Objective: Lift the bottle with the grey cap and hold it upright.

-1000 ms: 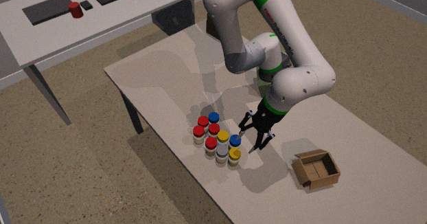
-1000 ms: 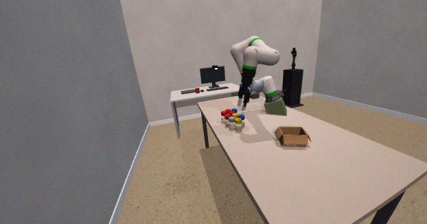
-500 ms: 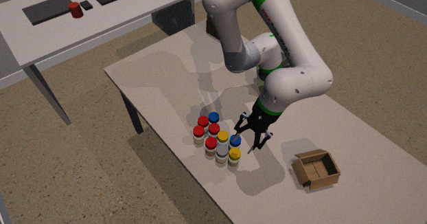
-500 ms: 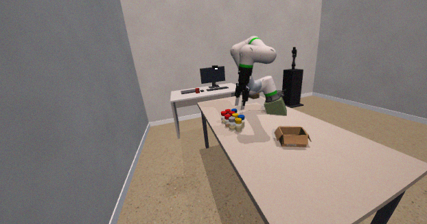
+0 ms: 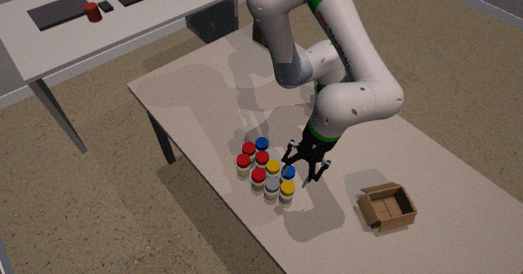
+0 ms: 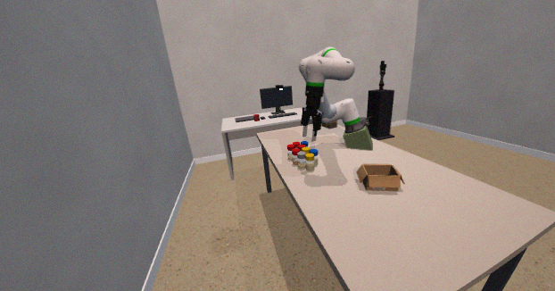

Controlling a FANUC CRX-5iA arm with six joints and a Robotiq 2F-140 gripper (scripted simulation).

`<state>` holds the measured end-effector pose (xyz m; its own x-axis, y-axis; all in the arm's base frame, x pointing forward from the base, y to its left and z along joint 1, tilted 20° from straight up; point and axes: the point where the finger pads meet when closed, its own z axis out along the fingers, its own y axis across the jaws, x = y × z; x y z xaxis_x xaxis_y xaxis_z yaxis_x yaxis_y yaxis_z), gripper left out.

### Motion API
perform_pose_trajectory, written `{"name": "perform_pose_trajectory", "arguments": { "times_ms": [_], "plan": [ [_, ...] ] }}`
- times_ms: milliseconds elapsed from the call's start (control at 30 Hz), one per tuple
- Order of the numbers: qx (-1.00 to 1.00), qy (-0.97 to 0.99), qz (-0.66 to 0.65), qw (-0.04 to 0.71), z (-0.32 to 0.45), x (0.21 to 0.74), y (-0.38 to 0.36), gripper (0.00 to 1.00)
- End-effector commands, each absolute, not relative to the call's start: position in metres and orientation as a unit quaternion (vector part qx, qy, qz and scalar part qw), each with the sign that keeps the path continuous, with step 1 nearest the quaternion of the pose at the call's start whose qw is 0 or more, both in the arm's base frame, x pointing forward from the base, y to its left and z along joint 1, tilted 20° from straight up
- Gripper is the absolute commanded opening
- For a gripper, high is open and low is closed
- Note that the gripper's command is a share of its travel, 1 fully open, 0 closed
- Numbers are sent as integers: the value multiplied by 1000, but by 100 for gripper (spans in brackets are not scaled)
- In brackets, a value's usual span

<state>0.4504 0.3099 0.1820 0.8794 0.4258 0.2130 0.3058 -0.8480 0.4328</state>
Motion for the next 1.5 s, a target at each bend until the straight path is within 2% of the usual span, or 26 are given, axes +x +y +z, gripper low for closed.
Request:
{"name": "perform_pose_trajectory", "arguments": {
  "times_ms": [0, 1467],
  "plan": [
    [943, 228, 138, 197, 188, 456, 311, 51],
    [871, 453, 72, 177, 222, 489, 309, 51]
  ]
}}
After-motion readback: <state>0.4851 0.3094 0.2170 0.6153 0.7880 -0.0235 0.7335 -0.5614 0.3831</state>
